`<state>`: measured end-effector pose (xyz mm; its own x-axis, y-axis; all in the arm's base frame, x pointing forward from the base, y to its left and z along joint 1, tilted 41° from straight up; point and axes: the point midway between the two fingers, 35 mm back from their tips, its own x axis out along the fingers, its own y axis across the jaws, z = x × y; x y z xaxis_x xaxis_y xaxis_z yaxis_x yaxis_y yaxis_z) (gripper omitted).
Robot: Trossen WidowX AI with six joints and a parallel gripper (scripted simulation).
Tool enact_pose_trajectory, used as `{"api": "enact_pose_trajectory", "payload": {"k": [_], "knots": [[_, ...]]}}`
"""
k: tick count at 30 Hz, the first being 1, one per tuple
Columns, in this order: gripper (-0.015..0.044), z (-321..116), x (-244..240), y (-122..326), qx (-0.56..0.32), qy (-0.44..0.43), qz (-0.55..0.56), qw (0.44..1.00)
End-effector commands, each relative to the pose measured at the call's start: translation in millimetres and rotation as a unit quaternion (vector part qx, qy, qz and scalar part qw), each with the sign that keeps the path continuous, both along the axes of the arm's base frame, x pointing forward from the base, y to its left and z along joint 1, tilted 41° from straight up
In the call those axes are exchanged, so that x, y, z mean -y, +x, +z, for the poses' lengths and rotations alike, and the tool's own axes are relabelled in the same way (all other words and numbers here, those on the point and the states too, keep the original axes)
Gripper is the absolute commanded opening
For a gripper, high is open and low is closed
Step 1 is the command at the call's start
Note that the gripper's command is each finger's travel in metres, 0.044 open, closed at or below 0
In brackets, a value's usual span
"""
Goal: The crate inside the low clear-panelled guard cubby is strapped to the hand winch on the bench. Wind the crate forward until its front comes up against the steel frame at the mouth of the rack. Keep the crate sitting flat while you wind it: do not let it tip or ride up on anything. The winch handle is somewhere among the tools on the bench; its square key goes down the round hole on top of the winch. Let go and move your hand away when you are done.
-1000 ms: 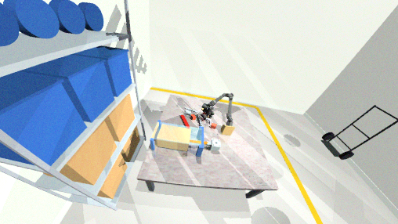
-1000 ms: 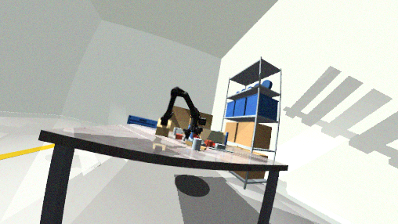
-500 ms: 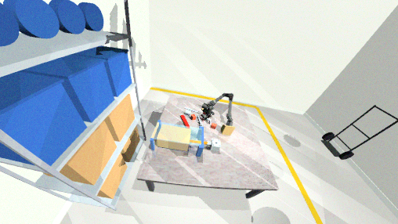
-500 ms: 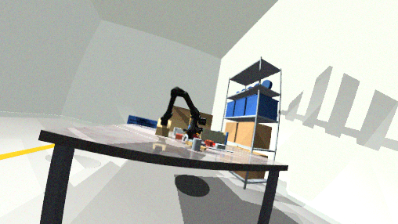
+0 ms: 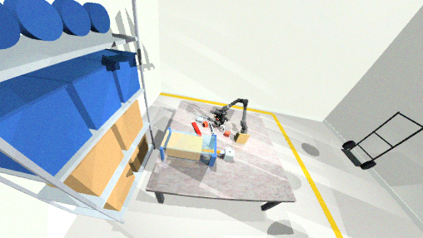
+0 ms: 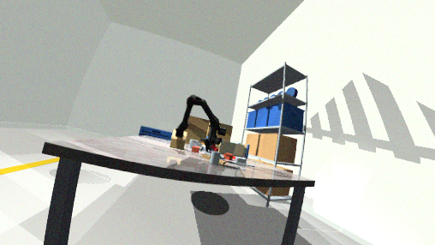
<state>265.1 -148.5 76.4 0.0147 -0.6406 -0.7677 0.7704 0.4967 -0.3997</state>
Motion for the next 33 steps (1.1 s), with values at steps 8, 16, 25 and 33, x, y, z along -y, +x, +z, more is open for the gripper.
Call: {"api": "enact_pose_trajectory", "payload": {"k": [8,16,25,33], "knots": [[0.0000,79.5,-65.0,-2.9,0.001,0.019,-0.005,1.000],[0.0000,77.5,-68.8,-0.4,-0.007,0.020,0.006,1.000],[0.0000,59.4,-111.8,25.2,-0.075,0.038,0.107,0.991],[0.0000,39.3,-154.8,45.6,-0.146,0.042,0.209,0.966]]}}
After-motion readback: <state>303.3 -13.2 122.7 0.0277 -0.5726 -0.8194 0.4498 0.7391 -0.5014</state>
